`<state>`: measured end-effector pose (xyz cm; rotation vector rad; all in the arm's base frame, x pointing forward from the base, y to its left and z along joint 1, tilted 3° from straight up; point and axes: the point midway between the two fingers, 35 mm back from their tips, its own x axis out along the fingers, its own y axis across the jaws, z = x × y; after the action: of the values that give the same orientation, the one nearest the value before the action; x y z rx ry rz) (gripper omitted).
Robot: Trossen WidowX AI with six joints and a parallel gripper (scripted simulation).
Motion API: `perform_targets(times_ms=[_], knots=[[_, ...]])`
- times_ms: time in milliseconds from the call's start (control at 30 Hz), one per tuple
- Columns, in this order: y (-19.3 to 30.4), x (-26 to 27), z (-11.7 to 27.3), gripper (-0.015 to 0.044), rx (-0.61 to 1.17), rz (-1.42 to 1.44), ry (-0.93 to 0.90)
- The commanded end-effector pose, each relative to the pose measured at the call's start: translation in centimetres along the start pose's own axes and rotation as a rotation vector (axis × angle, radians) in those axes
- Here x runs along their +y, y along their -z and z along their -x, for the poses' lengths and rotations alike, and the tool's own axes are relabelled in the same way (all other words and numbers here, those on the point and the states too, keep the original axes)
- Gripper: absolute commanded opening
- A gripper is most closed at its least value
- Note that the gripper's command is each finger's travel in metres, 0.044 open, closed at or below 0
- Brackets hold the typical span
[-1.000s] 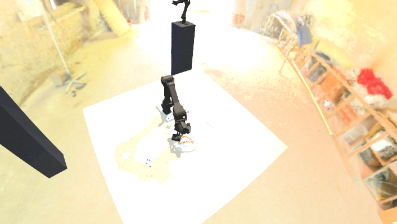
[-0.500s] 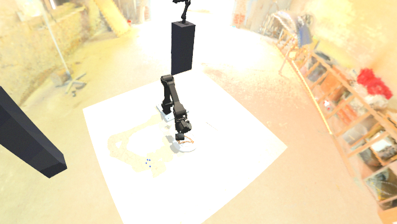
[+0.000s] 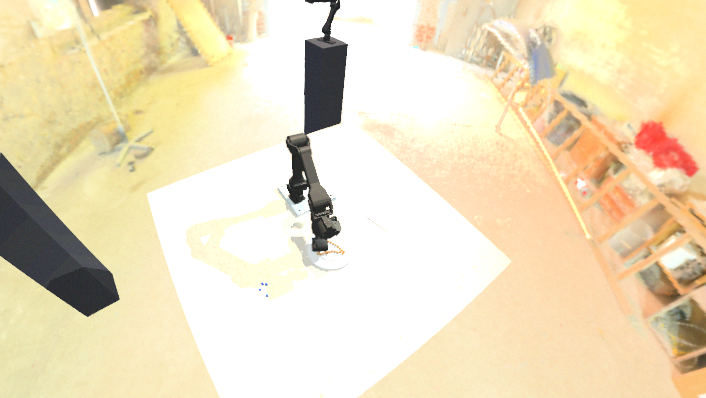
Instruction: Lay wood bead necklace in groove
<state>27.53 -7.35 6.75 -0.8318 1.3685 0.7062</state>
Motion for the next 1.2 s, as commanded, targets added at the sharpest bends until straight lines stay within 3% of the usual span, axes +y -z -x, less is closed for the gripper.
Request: perform_targets(times_ms=[0, 400, 567, 1167], knots=[[0.1, 0.3, -0.8, 0.0120, 0.002, 0.005, -0.010], [0.1, 0.4, -2.0, 0.0120, 0.003, 0.008, -0.015], [0.1, 0.3, -1.8, 0.0000, 0.004, 0.002, -0.010], [0.1, 0.3, -1.8, 0.0000, 0.004, 0.002, -0.010]])
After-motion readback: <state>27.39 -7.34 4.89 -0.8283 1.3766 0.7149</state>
